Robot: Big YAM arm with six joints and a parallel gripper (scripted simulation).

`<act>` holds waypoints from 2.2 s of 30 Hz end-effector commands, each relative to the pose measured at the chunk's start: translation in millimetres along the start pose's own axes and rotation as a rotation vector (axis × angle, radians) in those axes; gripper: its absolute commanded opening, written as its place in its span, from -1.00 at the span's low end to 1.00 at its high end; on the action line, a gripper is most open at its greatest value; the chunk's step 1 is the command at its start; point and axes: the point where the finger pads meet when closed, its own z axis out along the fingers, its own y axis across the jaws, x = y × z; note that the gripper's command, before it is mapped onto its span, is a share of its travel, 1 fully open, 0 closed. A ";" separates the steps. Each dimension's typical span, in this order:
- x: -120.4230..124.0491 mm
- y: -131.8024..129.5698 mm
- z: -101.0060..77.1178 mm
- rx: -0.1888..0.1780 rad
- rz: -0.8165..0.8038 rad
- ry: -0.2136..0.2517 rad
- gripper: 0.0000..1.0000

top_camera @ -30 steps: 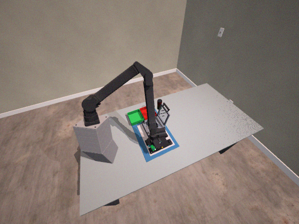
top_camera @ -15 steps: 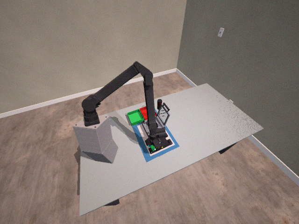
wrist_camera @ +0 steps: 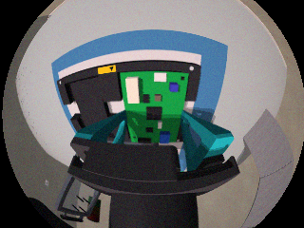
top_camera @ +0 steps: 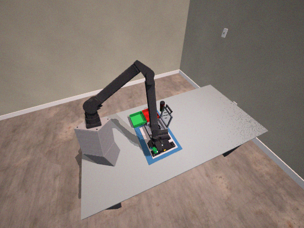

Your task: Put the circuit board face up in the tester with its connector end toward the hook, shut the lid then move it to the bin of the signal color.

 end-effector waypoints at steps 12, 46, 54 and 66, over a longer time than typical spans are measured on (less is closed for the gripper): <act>-1.1 11.7 -20.6 -0.016 -0.008 -0.006 0.45; 0.6 -3.4 -77.5 0.015 -0.001 0.004 0.45; 0.0 -1.5 -77.6 0.012 -0.002 0.003 0.45; 0.0 -1.5 -77.6 0.012 -0.005 0.003 0.45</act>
